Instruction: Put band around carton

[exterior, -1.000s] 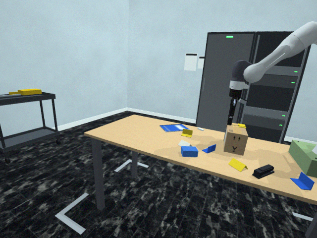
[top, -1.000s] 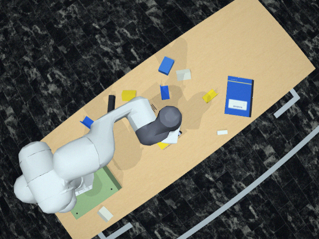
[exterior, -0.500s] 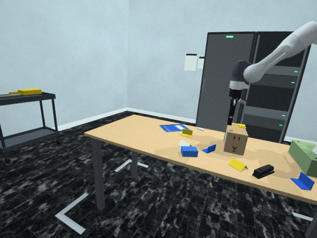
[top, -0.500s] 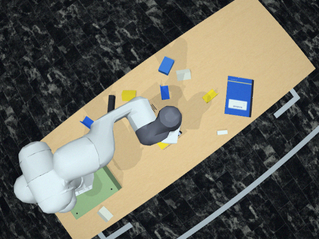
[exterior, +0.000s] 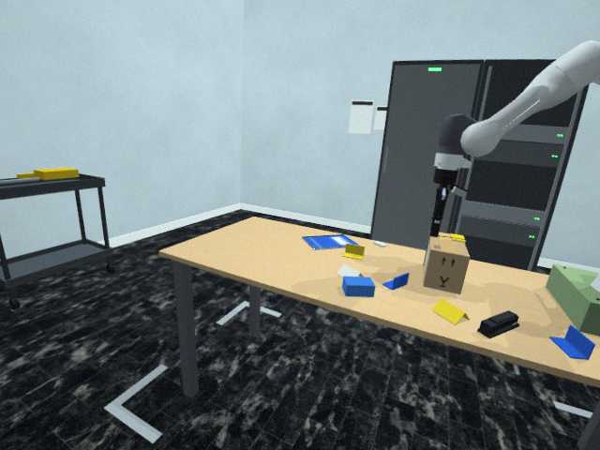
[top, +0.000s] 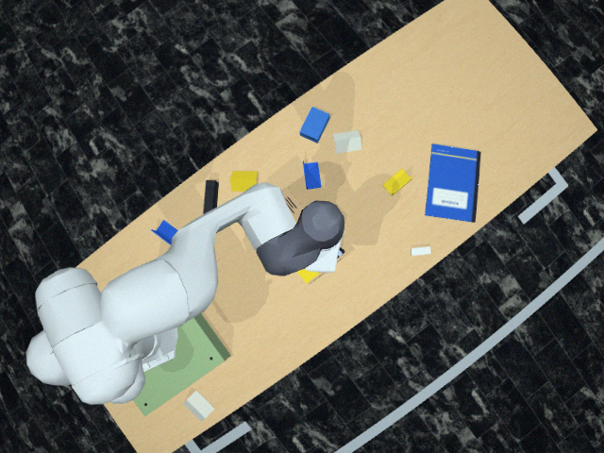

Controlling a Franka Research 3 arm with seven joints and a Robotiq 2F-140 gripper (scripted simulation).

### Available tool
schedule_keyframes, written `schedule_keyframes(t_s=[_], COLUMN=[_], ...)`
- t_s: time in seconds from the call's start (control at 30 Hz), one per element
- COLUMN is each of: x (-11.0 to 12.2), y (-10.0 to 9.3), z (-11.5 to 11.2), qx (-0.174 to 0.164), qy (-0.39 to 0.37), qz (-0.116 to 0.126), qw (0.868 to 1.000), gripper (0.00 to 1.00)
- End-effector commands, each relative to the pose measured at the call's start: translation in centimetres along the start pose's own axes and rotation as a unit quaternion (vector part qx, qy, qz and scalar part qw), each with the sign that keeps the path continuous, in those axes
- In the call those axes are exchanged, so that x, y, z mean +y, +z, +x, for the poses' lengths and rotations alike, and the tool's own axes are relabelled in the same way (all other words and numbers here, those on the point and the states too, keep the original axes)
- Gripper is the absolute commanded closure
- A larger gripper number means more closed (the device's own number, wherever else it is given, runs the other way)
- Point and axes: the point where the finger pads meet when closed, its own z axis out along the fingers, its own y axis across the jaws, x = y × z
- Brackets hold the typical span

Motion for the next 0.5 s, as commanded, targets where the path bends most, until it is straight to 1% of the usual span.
schedule_keyframes(t_s=[0.0, 0.1, 0.13, 0.47], x=[0.05, 0.05, 0.05, 0.05], y=[0.11, 0.11, 0.11, 0.11], z=[0.0, 0.0, 0.0, 0.0], qx=[0.0, 0.0, 0.0, 0.0], qy=[-0.001, -0.001, -0.001, -0.001], qz=[-0.001, -0.001, -0.001, -0.001], qw=[1.0, 1.0, 1.0, 1.0], gripper=[0.82, 0.82, 0.9, 0.9])
